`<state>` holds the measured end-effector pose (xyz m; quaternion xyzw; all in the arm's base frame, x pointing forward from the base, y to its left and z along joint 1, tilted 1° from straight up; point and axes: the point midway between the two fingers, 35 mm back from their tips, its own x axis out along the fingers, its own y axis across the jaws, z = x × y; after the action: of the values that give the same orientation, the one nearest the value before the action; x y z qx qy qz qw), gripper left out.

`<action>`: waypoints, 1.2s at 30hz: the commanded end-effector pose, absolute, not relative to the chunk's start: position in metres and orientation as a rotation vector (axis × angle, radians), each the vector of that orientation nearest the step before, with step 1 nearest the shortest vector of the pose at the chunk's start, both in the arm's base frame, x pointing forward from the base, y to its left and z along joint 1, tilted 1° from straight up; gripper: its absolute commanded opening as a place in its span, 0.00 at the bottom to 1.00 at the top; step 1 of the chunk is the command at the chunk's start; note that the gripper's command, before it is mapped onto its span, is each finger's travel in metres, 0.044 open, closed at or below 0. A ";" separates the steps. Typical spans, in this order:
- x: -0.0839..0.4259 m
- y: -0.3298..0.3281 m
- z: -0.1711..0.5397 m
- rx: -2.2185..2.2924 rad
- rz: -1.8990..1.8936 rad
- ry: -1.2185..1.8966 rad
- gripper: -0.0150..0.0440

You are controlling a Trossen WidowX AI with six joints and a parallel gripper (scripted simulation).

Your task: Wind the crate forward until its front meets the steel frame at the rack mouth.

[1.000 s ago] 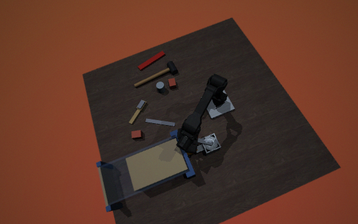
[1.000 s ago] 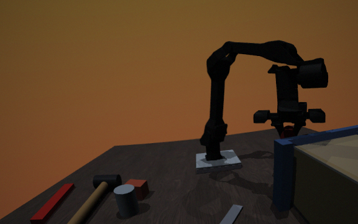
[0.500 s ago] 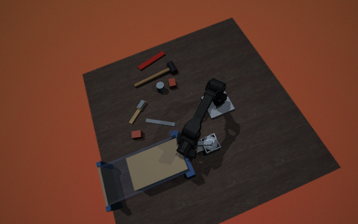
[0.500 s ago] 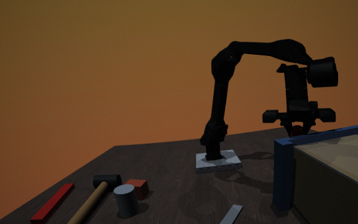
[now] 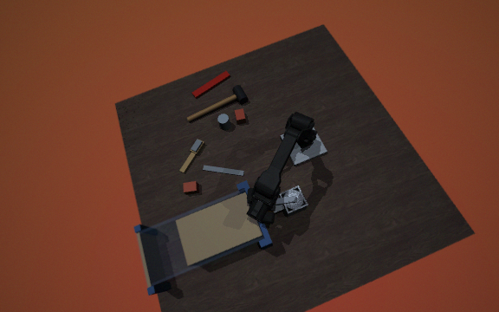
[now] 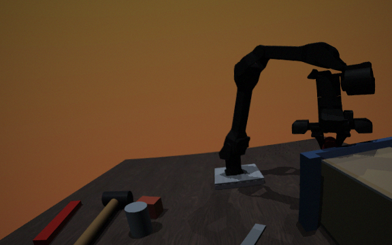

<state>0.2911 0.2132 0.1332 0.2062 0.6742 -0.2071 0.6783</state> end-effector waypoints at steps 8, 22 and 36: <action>0.291 0.214 0.133 0.465 -0.462 1.514 0.88; 0.290 0.212 0.190 0.468 -0.458 1.508 1.00; 0.256 0.186 0.257 0.569 -0.340 1.398 1.00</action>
<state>0.2721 0.1980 0.2302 0.2370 0.6494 -0.1773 0.7005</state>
